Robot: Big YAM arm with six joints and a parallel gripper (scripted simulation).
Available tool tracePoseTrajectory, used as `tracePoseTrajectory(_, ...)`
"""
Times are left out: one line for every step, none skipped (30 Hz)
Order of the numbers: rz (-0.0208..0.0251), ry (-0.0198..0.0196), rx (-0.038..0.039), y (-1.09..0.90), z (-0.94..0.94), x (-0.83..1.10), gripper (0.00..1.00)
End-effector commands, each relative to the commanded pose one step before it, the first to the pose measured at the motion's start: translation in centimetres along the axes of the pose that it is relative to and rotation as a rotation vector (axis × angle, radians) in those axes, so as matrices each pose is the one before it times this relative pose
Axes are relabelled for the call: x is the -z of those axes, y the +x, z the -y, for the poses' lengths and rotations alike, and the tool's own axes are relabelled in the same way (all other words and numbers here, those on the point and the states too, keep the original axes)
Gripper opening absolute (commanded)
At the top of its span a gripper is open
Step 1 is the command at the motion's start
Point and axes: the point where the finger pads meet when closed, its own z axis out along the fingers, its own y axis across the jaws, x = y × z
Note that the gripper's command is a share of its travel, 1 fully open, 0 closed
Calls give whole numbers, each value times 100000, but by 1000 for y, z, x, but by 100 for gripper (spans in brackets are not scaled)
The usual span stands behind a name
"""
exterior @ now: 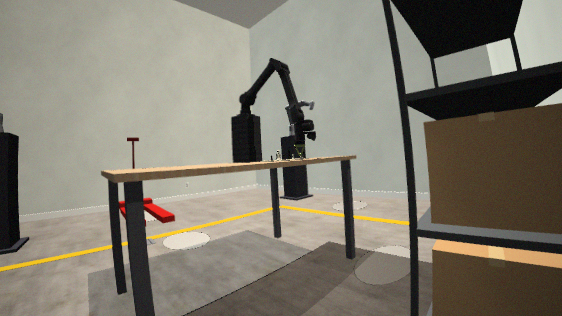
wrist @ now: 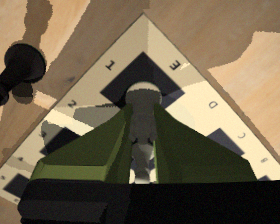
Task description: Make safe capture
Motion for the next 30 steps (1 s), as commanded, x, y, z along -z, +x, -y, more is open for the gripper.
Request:
tracePoseTrajectory(3415,1906,-1195,-1540,877,779,0)
tracePoseTrajectory(1,0,15,1,-1,1,0)
tracePoseTrajectory(0,0,35,4,-3,1,0)
tracePoseTrajectory(1,0,60,6,-6,1,0)
tracePoseTrajectory(2,1,86,8,-8,2,0)
tracePoseTrajectory(4,2,109,10,-10,3,0)
tracePoseTrajectory(3,2,130,13,-12,3,0)
tracePoseTrajectory(3,2,144,14,-13,4,0)
tracePoseTrajectory(4,2,151,15,-14,4,0)
tracePoseTrajectory(4,2,151,14,-14,4,0)
tracePoseTrajectory(4,2,144,14,-13,4,0)
tracePoseTrajectory(3,2,129,12,-12,3,0)
tracePoseTrajectory(3,1,109,11,-10,3,0)
tracePoseTrajectory(2,1,86,8,-8,2,0)
tracePoseTrajectory(2,1,60,6,-5,2,0)
tracePoseTrajectory(0,0,0,0,0,0,0)
tracePoseTrajectory(0,0,0,0,0,0,0)
tracePoseTrajectory(1,0,35,3,-3,1,0)
tracePoseTrajectory(1,0,15,1,-1,0,0)
tracePoseTrajectory(0,0,2,0,0,0,0)
tracePoseTrajectory(0,0,0,0,0,0,0)
tracePoseTrajectory(0,0,0,0,0,0,0)
tracePoseTrajectory(0,0,0,0,0,0,0)
tracePoseTrajectory(0,0,0,0,0,0,0)
tracePoseTrajectory(0,0,0,0,0,0,0)
tracePoseTrajectory(0,0,0,0,0,0,0)
tracePoseTrajectory(0,0,0,0,0,0,0)
tracePoseTrajectory(0,0,0,0,0,0,0)
tracePoseTrajectory(0,0,0,0,0,0,0)
tracePoseTrajectory(0,0,0,0,0,0,0)
